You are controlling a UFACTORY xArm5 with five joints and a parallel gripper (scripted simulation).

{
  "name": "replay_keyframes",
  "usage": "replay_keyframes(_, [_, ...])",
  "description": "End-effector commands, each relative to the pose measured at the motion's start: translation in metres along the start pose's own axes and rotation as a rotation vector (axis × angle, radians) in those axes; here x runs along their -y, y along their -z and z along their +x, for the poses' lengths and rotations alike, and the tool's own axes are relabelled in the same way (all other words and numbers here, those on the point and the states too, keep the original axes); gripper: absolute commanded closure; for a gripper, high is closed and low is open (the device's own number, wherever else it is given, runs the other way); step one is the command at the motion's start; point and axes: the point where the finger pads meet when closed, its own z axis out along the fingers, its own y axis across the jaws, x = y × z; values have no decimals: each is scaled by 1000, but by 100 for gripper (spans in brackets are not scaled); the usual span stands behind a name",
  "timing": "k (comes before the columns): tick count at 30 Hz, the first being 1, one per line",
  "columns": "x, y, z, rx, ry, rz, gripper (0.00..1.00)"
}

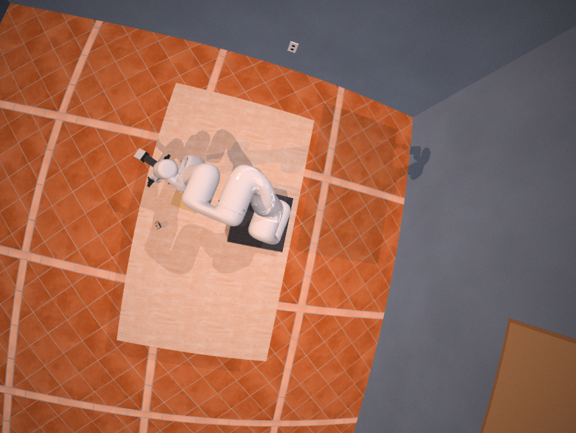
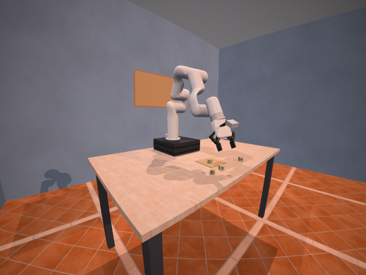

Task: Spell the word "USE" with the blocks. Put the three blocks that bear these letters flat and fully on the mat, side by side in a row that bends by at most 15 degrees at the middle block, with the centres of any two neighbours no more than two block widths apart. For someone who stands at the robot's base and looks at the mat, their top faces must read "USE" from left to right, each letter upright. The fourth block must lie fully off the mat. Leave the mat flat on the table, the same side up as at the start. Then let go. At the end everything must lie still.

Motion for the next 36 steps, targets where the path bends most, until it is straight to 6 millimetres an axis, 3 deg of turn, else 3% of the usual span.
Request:
replay_keyframes(1, [0, 1, 2, -4, 0, 1, 0])
replay_keyframes(16, [-2, 1, 2, -15, -8, 1, 0])
replay_keyframes(20, [-22, 3, 3, -104, -74, -1, 0])
replay_keyframes(22, [-22, 3, 3, -104, -74, -1, 0])
replay_keyframes(24, [-39, 8, 2, -180, -129, -1, 0])
replay_keyframes(26, [-39, 8, 2, -182, -129, -1, 0])
replay_keyframes(32, [-68, 23, -2, -317, -222, -1, 0])
replay_keyframes(36, [-78, 30, -5, -362, -251, -1, 0])
